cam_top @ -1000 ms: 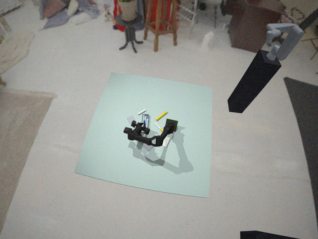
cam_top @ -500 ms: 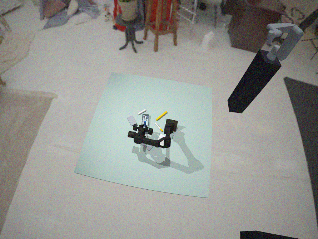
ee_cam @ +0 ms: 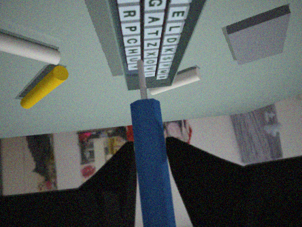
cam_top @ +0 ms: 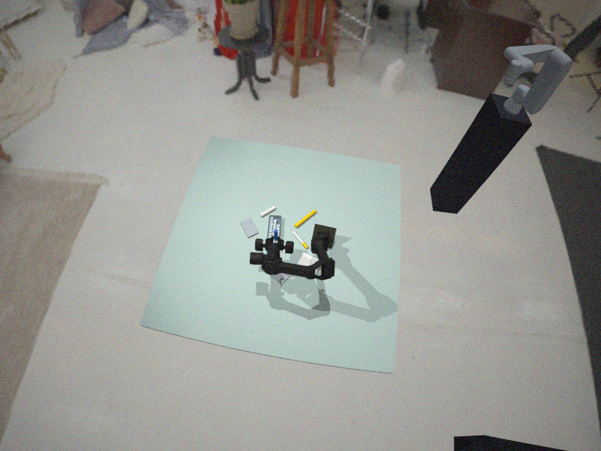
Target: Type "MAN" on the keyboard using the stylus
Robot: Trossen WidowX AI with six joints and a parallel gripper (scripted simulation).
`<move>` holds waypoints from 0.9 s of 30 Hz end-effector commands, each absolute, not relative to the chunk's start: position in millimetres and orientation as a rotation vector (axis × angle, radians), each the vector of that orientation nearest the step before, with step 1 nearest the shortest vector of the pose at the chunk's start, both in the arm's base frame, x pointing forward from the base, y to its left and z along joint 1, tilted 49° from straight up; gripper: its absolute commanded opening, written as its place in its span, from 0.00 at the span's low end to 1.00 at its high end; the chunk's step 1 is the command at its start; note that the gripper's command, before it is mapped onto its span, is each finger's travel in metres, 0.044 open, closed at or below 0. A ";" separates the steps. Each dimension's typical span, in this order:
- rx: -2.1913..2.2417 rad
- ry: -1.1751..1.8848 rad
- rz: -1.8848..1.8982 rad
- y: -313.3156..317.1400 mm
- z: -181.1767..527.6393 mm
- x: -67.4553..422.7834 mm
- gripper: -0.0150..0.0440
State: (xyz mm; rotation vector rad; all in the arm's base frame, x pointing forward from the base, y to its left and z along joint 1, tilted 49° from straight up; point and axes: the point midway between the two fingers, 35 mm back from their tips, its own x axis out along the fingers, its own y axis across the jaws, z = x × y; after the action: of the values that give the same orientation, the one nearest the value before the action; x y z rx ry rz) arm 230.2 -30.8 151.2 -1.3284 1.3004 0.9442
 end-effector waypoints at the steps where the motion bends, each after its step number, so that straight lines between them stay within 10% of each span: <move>1: -1.344 1.296 0.947 -30.8 149.8 228.4 0.25; 27: -1.353 1.286 0.944 -4.6 127.4 231.7 0.25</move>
State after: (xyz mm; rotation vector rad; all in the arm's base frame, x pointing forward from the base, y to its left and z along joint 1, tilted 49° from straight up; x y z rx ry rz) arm 232.0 -5.0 129.2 -1.3524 1.2808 0.9470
